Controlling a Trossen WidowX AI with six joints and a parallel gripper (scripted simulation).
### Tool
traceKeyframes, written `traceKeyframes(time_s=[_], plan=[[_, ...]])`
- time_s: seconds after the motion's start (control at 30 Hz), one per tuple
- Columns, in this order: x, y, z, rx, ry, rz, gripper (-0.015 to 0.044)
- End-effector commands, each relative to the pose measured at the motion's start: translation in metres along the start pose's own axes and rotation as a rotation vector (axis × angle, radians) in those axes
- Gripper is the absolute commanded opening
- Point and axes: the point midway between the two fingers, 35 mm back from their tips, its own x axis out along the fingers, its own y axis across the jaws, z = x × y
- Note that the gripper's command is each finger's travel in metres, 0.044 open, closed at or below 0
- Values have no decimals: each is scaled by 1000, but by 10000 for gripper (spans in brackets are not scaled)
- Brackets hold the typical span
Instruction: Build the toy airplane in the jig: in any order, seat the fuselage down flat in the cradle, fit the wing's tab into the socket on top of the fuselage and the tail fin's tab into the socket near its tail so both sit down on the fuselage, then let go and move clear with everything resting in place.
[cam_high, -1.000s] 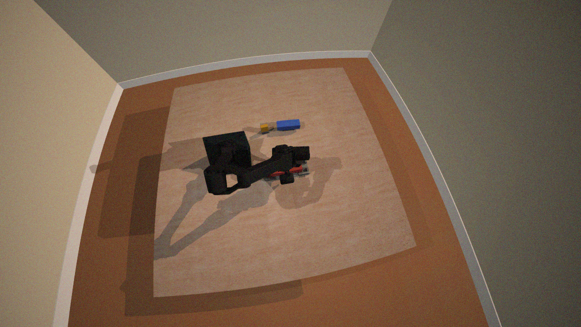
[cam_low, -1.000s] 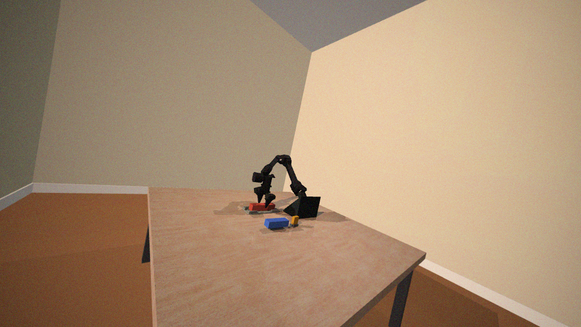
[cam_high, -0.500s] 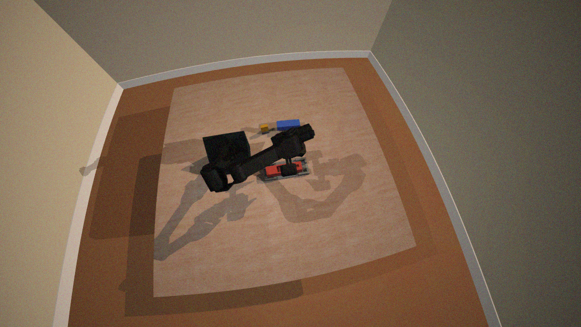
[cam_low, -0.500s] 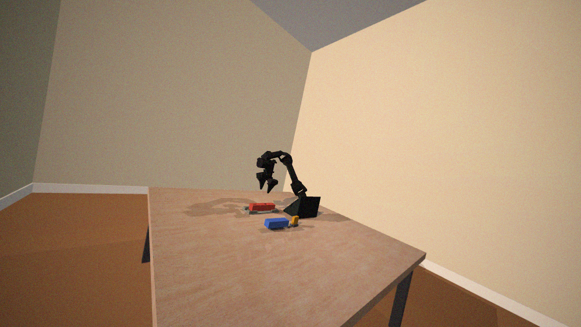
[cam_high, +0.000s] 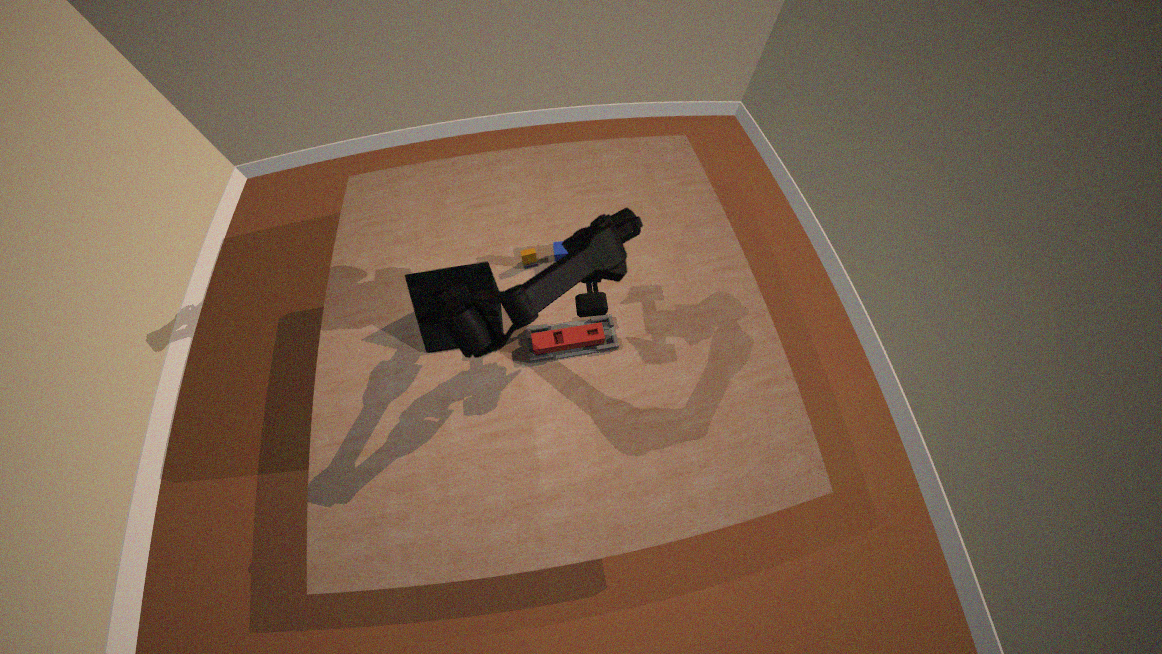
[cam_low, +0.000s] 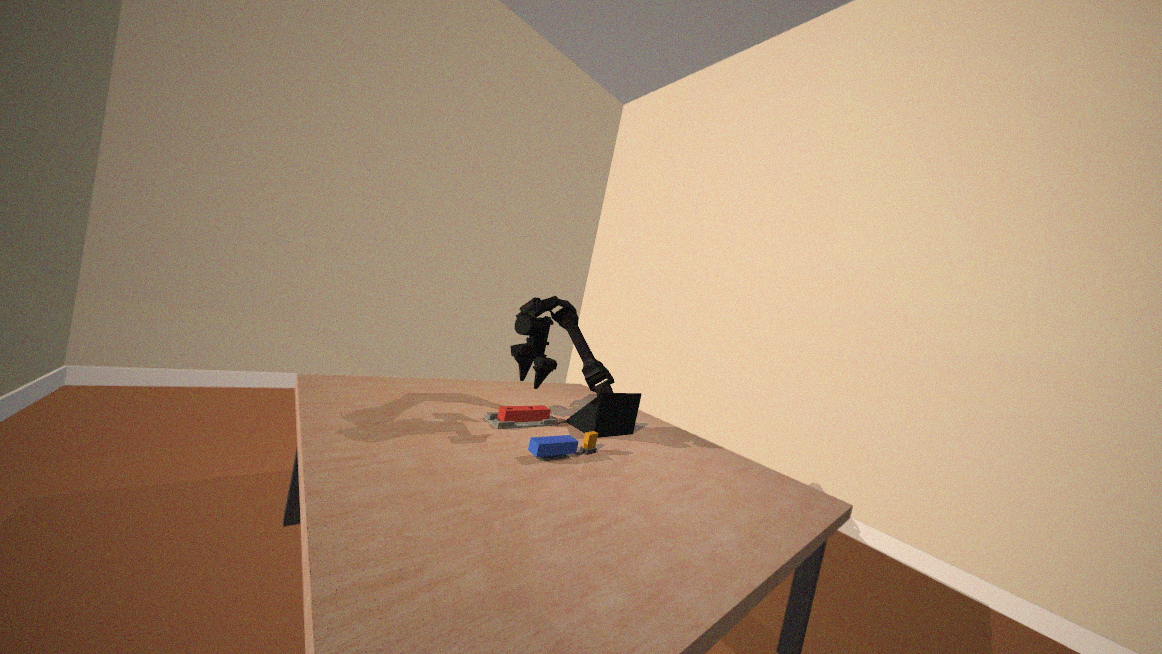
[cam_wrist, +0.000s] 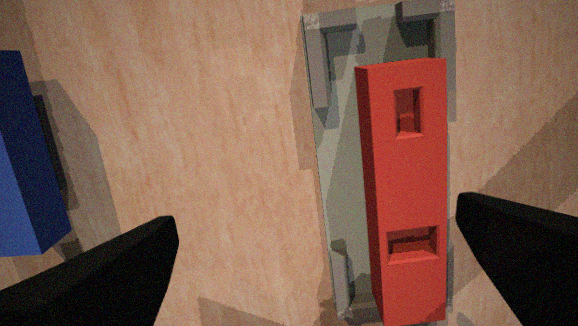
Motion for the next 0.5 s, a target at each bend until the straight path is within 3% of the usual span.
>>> traceKeyframes(time_s=[0.0, 0.27, 0.47], plan=[[4, 63, 12, -11, 14, 6, 440], [19, 190, 7, -5, 15, -6, 440], [21, 200, 4, -5, 15, -9, 440]])
